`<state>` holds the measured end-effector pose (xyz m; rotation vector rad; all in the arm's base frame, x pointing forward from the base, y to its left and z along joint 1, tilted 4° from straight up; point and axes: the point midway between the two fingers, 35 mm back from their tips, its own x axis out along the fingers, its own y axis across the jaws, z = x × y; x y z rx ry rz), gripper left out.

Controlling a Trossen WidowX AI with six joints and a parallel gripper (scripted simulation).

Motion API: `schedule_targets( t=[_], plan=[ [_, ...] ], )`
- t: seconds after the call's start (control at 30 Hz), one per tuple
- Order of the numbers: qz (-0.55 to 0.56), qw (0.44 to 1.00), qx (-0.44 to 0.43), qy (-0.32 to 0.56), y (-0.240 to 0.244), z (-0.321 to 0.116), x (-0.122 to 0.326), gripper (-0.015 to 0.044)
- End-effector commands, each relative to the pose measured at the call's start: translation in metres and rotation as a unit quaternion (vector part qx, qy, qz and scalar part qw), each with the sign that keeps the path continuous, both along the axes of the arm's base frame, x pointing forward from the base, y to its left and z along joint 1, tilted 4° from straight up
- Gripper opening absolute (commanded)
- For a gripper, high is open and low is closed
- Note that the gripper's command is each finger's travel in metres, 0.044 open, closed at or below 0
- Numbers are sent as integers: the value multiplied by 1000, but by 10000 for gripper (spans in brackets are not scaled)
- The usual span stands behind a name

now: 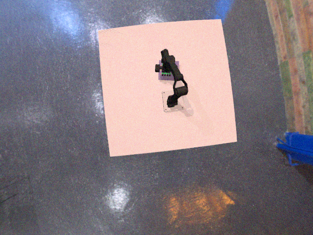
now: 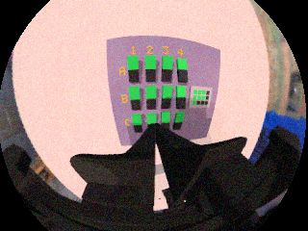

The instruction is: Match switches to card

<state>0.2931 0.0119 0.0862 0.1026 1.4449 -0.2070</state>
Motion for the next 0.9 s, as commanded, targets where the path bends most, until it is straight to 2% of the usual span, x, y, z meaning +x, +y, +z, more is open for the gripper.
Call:
schedule_targets(
  t=[0.0,0.87],
  plan=[
    [1,1000,1,7,0,-11,-1,0],
    [1,1000,1,7,-1,-25,1,0]
  ],
)
